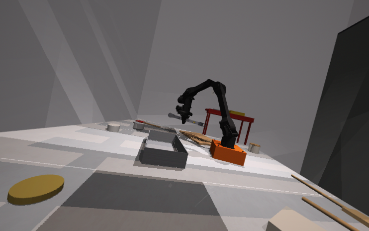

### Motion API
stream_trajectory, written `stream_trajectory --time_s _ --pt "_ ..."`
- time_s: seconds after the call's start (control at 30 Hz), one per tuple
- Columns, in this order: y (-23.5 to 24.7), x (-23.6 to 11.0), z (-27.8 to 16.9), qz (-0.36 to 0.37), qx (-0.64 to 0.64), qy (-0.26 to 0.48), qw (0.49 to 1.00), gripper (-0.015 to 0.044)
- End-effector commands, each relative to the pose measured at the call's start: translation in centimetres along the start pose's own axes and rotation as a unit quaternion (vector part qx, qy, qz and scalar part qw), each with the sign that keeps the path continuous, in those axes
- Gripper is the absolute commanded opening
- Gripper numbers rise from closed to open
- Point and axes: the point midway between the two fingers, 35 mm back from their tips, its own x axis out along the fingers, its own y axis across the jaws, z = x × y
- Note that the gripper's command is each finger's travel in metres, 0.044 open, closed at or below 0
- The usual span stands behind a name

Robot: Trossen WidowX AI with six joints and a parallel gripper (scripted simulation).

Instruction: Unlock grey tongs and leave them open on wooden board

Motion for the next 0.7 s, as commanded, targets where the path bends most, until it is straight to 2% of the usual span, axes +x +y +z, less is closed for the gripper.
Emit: stream_trajectory --time_s 0.0,0.33,0.67 --pt "-1.1 -0.1 -0.4 -0.003 0.085 0.002 0.996 -0.015" --pt "-3.2 -0.1 -1.5 -0.004 0.286 0.001 0.958 -0.015" --pt "-5.4 -0.1 -2.7 -0.005 0.475 0.0 0.88 -0.015"
